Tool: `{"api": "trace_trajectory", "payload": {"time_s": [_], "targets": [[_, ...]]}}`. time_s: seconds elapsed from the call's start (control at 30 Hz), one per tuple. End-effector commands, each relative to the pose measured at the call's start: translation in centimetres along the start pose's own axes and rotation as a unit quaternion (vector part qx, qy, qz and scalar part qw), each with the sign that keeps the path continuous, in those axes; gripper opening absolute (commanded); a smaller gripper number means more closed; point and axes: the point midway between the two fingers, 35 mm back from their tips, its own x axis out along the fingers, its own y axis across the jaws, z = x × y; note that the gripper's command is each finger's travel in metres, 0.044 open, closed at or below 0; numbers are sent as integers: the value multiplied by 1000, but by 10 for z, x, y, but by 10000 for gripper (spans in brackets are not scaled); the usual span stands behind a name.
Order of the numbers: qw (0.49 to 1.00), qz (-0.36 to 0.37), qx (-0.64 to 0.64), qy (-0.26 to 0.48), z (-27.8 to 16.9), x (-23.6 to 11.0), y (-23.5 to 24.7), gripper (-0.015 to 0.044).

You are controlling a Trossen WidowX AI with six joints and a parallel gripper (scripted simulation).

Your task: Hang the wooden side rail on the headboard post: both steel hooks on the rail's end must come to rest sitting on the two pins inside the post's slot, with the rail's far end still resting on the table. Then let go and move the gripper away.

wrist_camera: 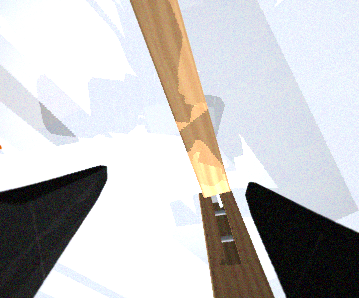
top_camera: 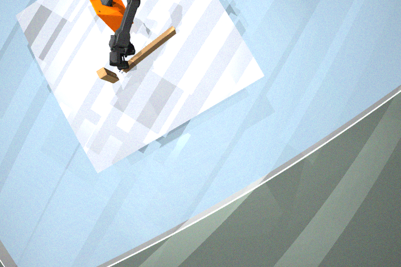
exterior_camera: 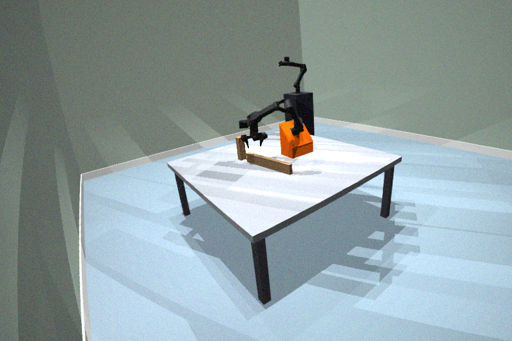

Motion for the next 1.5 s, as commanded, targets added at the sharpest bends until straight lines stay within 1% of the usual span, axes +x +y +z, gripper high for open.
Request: {"api": "trace_trajectory", "payload": {"time_s": [0.0,0.37,0.43,0.53,0.67,0.77,1.47], "targets": [[971,-3,-226,-73,14,-22,-13,440],[971,-3,-226,-73,14,-22,-13,440],[971,-3,-226,-73,15,-14,-13,440],[971,-3,-226,-73,19,11,-12,440],[971,-3,-226,-74,20,14,-11,440],[971,-3,-226,-74,21,26,-11,440],[971,-3,-226,-73,26,58,-12,440]]}}
